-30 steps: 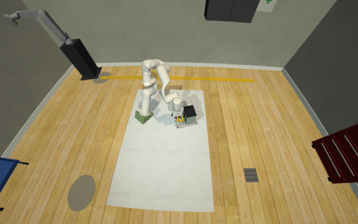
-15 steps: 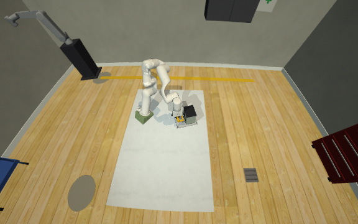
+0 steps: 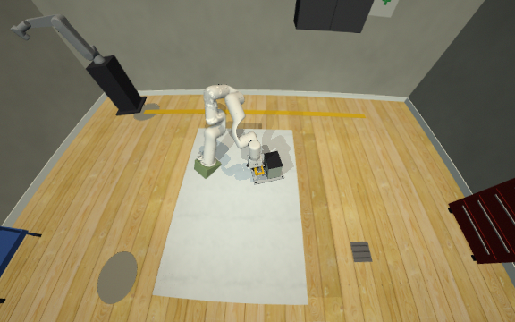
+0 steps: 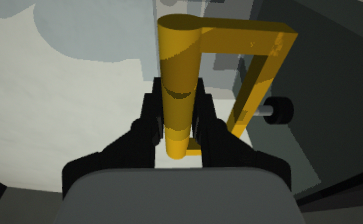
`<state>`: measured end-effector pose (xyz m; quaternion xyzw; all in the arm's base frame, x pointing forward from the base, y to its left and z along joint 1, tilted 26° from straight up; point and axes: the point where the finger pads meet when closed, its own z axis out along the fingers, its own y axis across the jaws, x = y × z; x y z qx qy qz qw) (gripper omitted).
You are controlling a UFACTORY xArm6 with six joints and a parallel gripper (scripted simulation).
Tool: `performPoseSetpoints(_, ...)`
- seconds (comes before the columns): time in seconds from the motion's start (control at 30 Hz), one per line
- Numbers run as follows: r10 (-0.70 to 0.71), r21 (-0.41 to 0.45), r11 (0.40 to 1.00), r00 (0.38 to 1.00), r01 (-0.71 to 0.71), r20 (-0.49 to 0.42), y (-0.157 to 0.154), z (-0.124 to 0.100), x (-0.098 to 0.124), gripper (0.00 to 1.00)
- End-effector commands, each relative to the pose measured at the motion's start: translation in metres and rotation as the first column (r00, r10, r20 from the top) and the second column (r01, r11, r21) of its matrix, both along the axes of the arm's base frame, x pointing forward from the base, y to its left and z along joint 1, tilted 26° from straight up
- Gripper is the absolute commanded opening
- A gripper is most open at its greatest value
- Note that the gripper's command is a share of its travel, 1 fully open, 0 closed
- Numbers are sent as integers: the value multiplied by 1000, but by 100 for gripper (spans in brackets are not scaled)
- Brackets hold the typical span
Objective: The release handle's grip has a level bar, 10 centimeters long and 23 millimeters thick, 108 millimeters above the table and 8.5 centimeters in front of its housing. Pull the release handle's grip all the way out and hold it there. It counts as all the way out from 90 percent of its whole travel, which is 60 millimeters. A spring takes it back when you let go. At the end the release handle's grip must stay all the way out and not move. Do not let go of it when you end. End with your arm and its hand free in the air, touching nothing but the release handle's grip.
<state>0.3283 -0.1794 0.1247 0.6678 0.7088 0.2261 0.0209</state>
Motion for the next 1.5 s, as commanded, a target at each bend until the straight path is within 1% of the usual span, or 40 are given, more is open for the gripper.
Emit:
performPoseSetpoints(0.0,-1,-2,1000,1000,1,2,-1,1,0,0)
performPoseSetpoints(0.33,-1,-2,1000,1000,1,2,-1,-1,-5,0)
performPoseSetpoints(1.1,-1,-2,1000,1000,1,2,-1,-17,-47,0)
performPoseSetpoints(1.27,-1,-2,1000,1000,1,2,-1,-19,-52,0)
performPoseSetpoints(1.47,-1,-2,1000,1000,1,2,-1,-19,-54,0)
